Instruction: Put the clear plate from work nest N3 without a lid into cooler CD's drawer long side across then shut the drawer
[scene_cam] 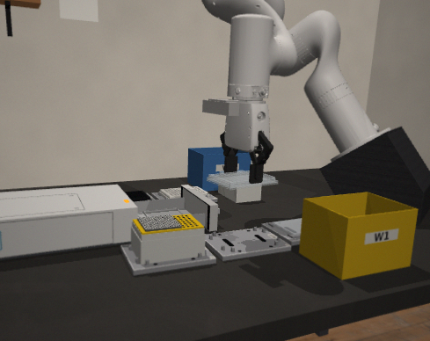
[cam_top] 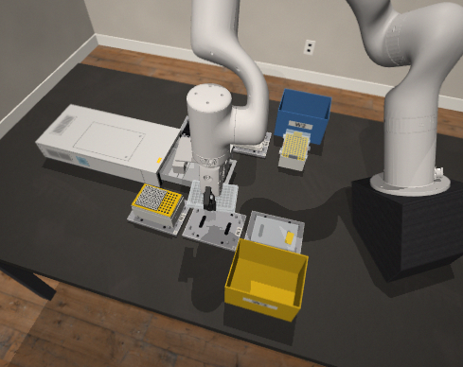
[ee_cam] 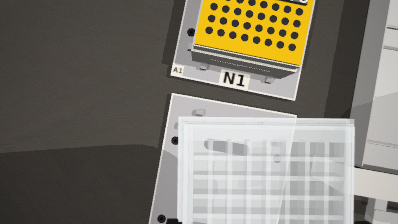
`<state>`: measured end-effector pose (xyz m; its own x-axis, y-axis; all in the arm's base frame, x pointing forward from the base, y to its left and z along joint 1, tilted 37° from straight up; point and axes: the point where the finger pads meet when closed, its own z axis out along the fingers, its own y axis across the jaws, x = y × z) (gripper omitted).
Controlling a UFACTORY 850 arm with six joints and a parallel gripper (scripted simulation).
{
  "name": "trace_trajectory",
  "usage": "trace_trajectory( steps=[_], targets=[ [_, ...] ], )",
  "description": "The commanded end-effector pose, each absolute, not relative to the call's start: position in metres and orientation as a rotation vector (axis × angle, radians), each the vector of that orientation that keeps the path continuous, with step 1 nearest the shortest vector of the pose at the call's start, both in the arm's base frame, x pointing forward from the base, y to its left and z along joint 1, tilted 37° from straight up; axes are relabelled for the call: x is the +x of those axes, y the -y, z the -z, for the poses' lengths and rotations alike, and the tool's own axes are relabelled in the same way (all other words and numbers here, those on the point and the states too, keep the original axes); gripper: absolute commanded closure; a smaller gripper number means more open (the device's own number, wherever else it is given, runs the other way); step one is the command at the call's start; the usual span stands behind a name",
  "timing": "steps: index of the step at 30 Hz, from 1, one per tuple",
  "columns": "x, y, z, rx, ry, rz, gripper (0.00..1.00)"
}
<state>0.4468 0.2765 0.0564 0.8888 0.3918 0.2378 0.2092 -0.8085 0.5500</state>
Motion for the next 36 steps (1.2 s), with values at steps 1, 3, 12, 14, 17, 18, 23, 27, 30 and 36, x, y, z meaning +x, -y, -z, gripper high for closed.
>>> trace_trajectory(
  steps=[1, 3, 12, 14, 17, 18, 23, 27, 30, 36],
  targets=[
    [0.454, -0.269, -0.065, 2.467, -0.641, -0.392, 1.0],
    [0.457, -0.266, -0.068, 2.438, -0.721, -0.367, 1.0],
    [0.467, -0.255, -0.079, 2.321, -0.993, -0.274, 1.0],
    [0.47, -0.252, -0.082, 2.283, -1.068, -0.247, 1.0],
    [0.474, -0.247, -0.087, 2.222, -1.178, -0.207, 1.0],
    [0.476, -0.246, -0.089, 2.201, -1.214, -0.193, 1.0],
    [0.483, -0.238, -0.097, 2.087, -1.39, -0.125, 1.0],
    [0.487, -0.233, -0.102, 2.013, -1.491, -0.084, 1.0],
    [0.49, -0.23, -0.105, 1.961, -1.556, -0.056, 1.0],
    [0.499, -0.22, -0.114, 1.796, -1.744, 0.027, 1.0]
  ],
)
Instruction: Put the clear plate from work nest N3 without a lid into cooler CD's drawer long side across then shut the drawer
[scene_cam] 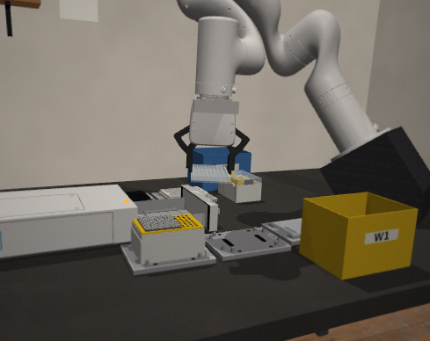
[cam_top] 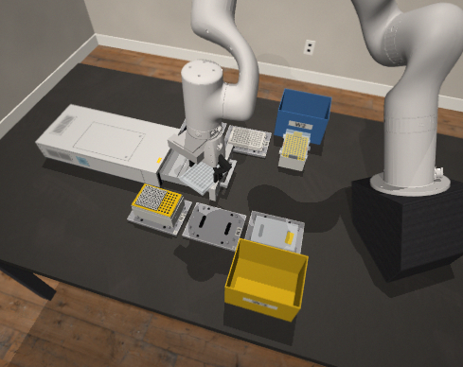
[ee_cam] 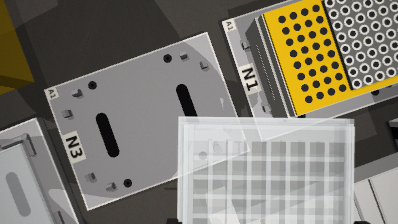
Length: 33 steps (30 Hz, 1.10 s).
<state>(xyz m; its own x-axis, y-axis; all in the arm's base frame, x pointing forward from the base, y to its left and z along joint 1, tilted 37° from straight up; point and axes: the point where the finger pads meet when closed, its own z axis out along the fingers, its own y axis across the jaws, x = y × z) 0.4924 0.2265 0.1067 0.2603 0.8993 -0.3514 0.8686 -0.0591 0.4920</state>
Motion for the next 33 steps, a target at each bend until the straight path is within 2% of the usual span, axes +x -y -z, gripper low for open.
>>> trace_trajectory(
  steps=[1, 7, 33],
  targets=[
    [0.5, -0.219, -0.116, 1.767, -1.774, 0.04, 1.0],
    [0.509, -0.209, -0.125, 1.609, -1.922, 0.112, 1.0],
    [0.541, -0.174, -0.16, 1.609, -1.922, 0.112, 1.0]
  ],
)
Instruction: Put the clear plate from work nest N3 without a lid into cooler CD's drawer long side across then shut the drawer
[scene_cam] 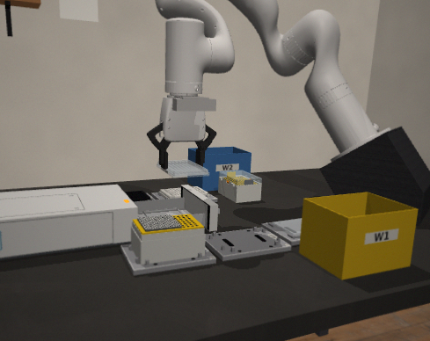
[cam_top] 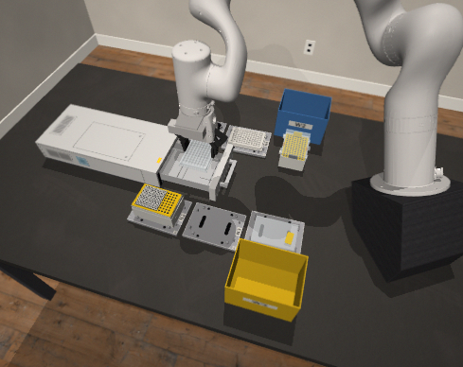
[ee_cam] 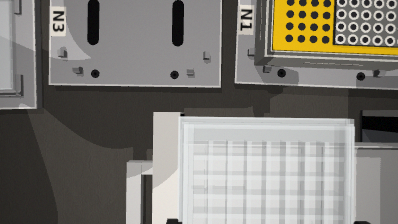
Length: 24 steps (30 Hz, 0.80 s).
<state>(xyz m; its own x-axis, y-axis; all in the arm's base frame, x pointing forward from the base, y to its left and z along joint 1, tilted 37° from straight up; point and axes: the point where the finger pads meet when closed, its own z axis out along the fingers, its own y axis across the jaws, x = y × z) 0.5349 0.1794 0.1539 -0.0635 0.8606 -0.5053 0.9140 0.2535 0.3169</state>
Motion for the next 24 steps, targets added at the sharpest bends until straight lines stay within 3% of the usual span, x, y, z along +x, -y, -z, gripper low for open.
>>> trace_trajectory(
  steps=[1, 24],
  targets=[
    [0.542, -0.172, -0.162, 1.609, -1.922, 0.112, 1.0],
    [0.557, -0.157, -0.178, 1.609, -1.922, 0.112, 1.0]
  ],
)
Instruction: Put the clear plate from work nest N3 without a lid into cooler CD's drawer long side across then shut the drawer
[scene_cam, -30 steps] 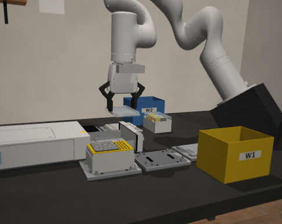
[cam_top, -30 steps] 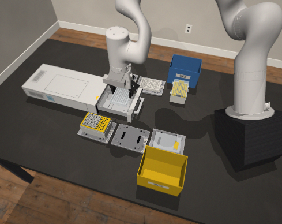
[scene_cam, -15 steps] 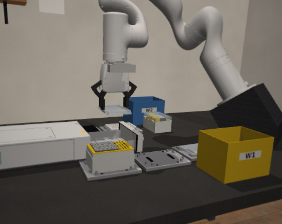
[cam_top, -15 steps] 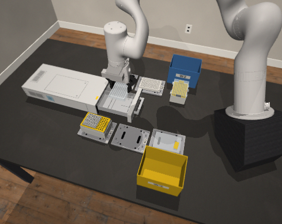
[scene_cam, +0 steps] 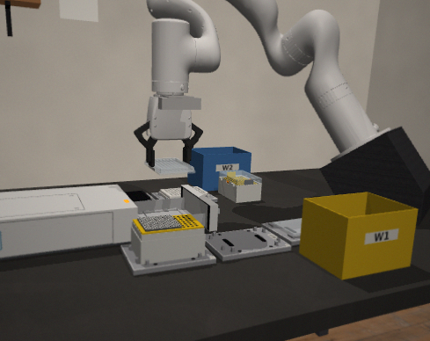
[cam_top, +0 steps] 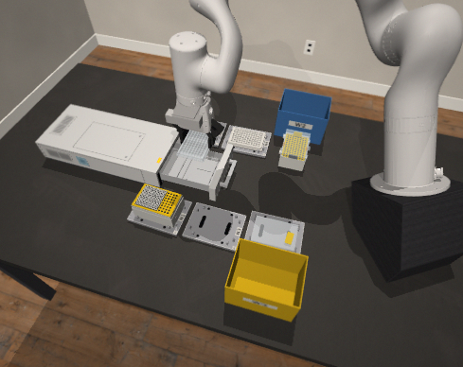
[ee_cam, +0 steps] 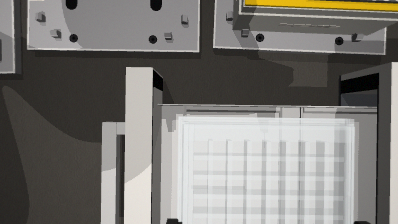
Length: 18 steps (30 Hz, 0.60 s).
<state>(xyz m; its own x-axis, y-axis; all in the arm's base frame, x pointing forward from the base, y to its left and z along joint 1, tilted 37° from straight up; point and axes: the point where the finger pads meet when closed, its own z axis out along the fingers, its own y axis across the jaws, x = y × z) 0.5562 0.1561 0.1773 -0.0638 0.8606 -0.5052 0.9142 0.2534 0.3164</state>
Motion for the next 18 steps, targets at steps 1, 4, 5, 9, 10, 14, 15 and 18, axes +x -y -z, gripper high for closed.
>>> trace_trajectory(
  steps=[1, 4, 5, 9, 10, 14, 15, 18],
  targets=[
    [0.557, -0.157, -0.178, 1.609, -1.922, 0.112, 1.0],
    [0.557, -0.156, -0.177, 1.609, -1.922, 0.112, 1.0],
    [0.558, -0.155, -0.175, 1.609, -1.922, 0.112, 1.0],
    [0.56, -0.153, -0.17, 1.609, -1.922, 0.112, 1.0],
    [0.561, -0.152, -0.168, 1.609, -1.922, 0.112, 1.0],
    [0.563, -0.149, -0.163, 1.609, -1.922, 0.112, 1.0],
    [0.564, -0.148, -0.161, 1.609, -1.922, 0.112, 1.0],
    [0.566, -0.146, -0.157, 1.609, -1.922, 0.112, 1.0]
  ],
)
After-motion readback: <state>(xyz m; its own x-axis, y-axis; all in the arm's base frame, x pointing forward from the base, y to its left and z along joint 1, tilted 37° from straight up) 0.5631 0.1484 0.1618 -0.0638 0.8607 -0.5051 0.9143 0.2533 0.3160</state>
